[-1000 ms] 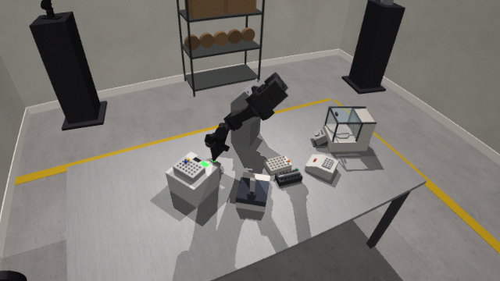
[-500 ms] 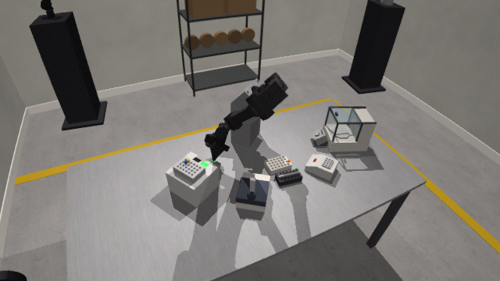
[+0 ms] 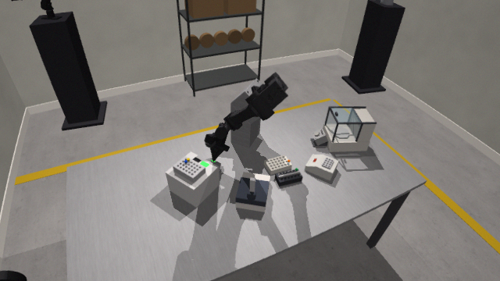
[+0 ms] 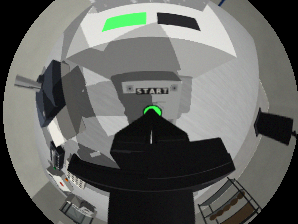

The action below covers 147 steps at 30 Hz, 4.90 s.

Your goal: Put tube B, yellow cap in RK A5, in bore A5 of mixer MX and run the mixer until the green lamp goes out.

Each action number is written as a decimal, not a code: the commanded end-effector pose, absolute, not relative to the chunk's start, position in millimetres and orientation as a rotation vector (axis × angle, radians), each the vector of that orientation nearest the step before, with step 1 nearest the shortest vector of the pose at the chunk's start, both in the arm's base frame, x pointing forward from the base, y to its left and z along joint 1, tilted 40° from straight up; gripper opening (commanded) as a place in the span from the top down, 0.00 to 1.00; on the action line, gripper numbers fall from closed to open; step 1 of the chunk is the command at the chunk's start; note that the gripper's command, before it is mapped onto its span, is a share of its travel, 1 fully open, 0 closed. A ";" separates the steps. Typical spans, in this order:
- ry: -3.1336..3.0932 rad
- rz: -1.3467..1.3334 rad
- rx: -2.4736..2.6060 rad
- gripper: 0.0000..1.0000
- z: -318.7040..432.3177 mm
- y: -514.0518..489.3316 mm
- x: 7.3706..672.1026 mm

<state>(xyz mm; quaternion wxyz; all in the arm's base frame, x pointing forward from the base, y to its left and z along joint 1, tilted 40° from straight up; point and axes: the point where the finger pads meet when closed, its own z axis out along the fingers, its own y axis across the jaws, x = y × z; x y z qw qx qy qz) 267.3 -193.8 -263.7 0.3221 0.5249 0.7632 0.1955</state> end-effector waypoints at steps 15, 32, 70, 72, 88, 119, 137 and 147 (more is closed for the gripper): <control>2.011 0.524 1.375 1.00 -272.8 -190.7 274.0; 1.997 0.506 1.381 1.00 -248.5 -197.2 253.4; 1.995 0.505 1.376 1.00 -209.1 -195.2 215.1; 1.995 0.504 1.375 1.00 -206.8 -195.1 212.9; 1.995 0.502 1.373 1.00 -190.7 -194.9 197.3; 1.984 0.519 1.395 1.00 -188.6 -194.1 200.0; 1.984 0.519 1.395 1.00 -188.6 -194.1 200.0; 1.984 0.519 1.395 1.00 -188.6 -194.1 200.0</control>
